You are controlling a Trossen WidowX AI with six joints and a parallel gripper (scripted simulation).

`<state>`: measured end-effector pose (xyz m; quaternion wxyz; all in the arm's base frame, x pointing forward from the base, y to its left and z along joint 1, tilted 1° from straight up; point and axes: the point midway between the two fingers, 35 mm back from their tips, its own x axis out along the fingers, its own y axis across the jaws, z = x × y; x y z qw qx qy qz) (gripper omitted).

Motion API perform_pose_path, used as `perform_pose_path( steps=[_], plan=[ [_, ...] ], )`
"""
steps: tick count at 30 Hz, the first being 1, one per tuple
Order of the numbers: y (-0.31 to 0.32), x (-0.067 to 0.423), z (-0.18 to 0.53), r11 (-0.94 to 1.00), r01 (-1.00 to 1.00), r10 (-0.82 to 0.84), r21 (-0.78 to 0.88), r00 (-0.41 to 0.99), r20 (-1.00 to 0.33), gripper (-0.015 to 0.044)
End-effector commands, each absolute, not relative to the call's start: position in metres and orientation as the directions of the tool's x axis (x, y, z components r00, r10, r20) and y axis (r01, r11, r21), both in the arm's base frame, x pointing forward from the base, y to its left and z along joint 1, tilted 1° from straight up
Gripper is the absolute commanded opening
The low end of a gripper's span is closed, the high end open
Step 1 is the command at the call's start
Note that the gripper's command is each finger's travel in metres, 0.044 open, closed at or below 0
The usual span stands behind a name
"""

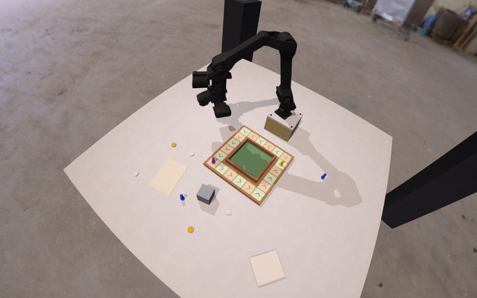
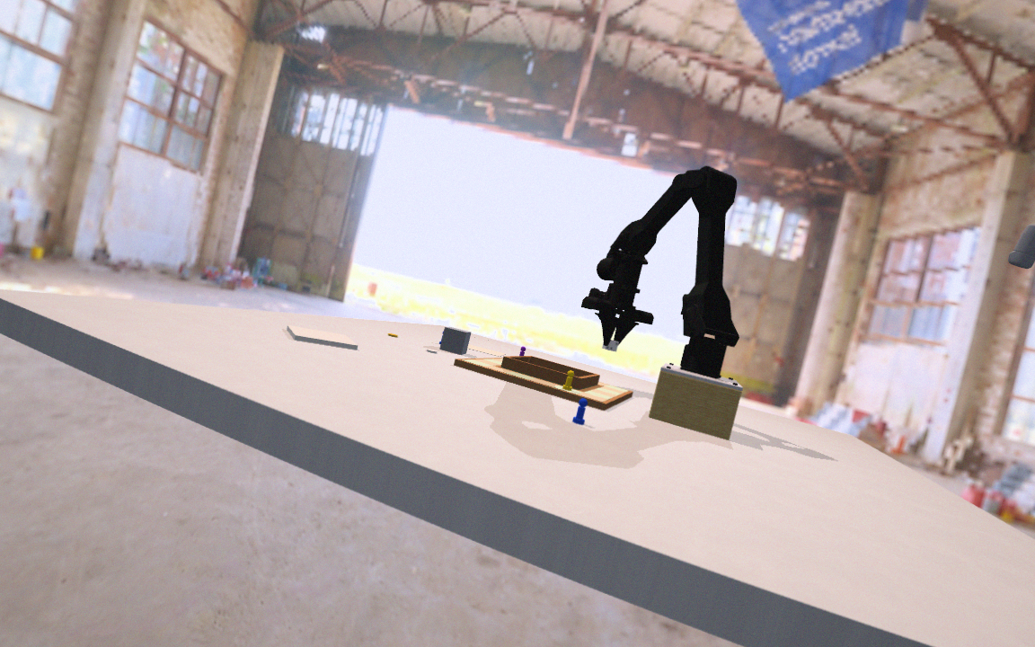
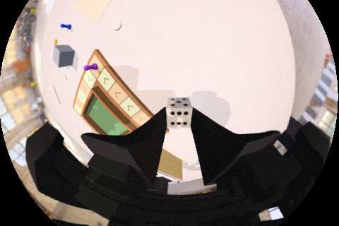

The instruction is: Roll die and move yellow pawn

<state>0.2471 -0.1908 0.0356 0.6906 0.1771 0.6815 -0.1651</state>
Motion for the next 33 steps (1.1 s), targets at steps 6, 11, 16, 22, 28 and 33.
perform_pose_path(
  steps=[6, 11, 16, 22, 28, 33],
  plan=[
    [-0.188, 0.244, 0.077, 0.884, 0.468, 0.005, 0.015, 0.021, -1.0, 0.0],
    [-0.171, 0.253, 0.075, 0.907, 0.421, 0.013, 0.023, 0.027, -1.0, 0.0],
    [-0.145, 0.264, 0.072, 0.936, 0.35, 0.025, 0.035, 0.033, -0.999, 0.0],
    [-0.116, 0.274, 0.067, 0.961, 0.274, 0.025, 0.032, 0.031, -0.999, 0.0],
    [-0.086, 0.28, 0.063, 0.98, 0.196, 0.025, 0.03, 0.029, -0.999, 0.0],
    [-0.062, 0.283, 0.059, 0.991, 0.129, 0.025, 0.028, 0.027, -0.999, 0.0]
  ],
)
